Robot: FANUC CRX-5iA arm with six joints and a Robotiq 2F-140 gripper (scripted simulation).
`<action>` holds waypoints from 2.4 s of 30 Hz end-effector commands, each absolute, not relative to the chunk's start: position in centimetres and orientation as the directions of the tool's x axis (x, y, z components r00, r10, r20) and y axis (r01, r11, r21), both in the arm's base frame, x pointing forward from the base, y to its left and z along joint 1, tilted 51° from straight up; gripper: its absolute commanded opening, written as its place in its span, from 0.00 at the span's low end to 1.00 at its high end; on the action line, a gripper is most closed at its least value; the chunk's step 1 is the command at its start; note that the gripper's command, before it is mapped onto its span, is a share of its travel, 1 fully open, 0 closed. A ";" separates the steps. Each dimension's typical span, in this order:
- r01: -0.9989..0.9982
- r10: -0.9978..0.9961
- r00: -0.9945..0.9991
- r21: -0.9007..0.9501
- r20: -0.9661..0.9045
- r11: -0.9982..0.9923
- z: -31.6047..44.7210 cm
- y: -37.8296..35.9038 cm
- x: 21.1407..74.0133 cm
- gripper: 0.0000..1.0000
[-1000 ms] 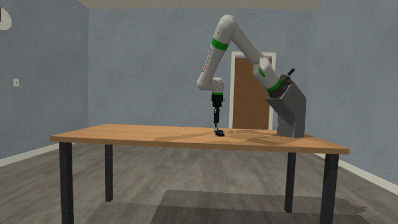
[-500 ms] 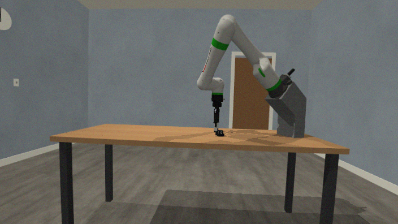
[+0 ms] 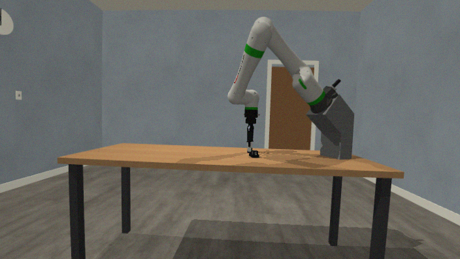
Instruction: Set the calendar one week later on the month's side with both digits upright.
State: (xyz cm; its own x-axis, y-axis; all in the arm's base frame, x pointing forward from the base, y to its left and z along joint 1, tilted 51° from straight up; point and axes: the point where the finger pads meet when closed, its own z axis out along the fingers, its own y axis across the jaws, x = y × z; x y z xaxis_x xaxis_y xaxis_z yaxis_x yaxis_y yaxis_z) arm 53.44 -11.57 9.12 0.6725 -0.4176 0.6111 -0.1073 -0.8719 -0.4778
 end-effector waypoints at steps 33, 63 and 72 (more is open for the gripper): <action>-0.108 -0.418 0.672 -0.478 0.611 -0.872 9.1 -11.6 53.4 0.27; -0.107 -0.418 0.672 -0.478 0.611 -0.872 11.8 -12.7 50.3 0.29; -0.107 -0.418 0.672 -0.478 0.611 -0.872 14.3 -13.7 47.5 0.29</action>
State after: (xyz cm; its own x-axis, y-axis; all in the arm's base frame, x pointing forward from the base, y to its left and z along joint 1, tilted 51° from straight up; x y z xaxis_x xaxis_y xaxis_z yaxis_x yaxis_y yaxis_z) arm 47.76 -13.56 13.99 0.6727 -0.4174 0.6110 -0.1075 -0.8721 -0.4774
